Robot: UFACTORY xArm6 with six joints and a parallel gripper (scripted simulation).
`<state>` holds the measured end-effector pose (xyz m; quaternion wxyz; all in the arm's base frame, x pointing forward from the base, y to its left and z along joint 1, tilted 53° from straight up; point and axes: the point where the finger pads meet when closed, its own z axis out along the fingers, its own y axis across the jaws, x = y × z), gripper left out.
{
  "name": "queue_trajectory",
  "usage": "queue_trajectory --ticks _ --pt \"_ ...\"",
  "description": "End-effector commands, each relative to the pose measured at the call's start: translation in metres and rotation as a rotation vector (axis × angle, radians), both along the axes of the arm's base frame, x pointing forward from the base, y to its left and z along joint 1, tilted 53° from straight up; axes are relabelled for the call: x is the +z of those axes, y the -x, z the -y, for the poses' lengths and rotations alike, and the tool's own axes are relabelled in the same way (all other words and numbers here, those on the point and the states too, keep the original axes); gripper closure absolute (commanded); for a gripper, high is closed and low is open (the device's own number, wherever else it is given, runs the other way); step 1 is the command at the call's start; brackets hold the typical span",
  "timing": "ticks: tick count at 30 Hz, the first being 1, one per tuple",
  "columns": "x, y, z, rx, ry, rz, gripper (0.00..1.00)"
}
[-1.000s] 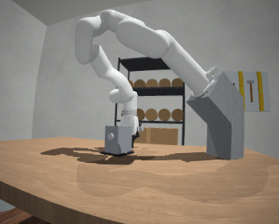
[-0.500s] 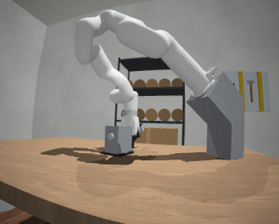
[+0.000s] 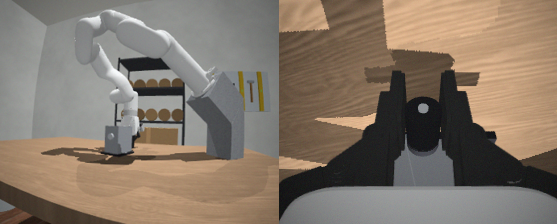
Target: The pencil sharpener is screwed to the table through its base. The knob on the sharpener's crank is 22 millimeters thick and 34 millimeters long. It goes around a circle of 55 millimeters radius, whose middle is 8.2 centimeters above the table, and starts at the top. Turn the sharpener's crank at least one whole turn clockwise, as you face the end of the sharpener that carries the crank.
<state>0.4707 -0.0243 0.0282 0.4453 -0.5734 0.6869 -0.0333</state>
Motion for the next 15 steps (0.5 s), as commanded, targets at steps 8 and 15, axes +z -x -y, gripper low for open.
queue_trajectory --ticks 8,15 --pt "-0.005 0.005 -0.003 -0.001 0.001 0.000 1.00" --pt "-0.011 0.015 -0.007 -0.001 0.001 0.000 1.00"
